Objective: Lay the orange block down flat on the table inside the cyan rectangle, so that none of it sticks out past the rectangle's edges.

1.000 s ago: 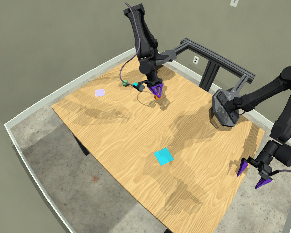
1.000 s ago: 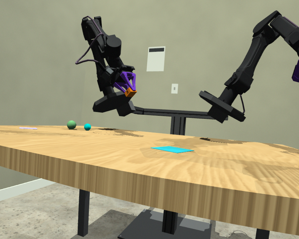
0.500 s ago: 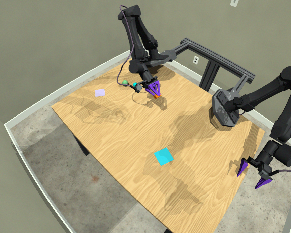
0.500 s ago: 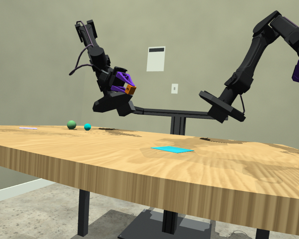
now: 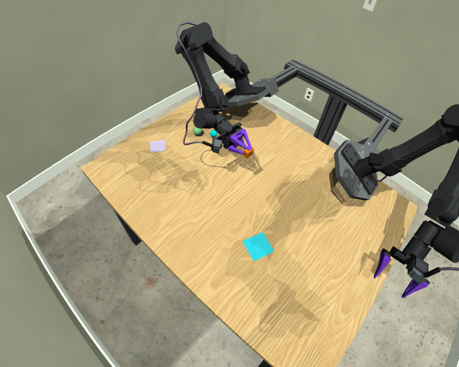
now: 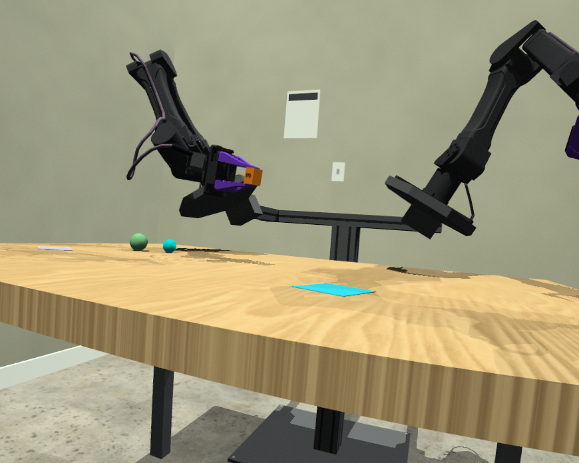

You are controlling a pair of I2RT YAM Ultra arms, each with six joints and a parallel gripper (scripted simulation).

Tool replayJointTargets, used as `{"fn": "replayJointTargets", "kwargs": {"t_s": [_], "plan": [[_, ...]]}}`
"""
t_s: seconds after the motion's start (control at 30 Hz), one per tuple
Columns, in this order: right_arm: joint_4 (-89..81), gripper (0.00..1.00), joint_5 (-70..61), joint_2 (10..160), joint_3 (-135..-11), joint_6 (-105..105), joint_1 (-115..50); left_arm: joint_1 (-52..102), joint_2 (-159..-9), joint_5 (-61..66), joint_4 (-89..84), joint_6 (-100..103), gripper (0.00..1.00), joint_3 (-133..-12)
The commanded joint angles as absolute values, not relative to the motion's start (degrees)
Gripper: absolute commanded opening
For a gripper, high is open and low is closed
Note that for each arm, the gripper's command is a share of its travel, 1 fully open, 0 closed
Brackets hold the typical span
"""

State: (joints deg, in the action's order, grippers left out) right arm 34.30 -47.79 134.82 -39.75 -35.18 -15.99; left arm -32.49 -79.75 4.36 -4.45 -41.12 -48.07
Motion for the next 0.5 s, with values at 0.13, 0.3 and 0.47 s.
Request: {"fn": "replayJointTargets", "kwargs": {"t_s": [0.13,0.3,0.47], "plan": [[39.94,0.27,-55.99,139.88,-42.35,-32.26,-14.45,-31.80,-79.08,4.91,-5.71,-41.76,1.00,-47.23],[39.41,0.27,-55.64,140.19,-42.48,-33.12,-14.43,-31.80,-79.08,4.91,-5.71,-41.76,1.00,-47.23],[39.55,0.27,-55.65,140.25,-42.49,-33.22,-14.45,-31.80,-79.08,4.91,-5.71,-41.76,1.00,-47.23]]}}
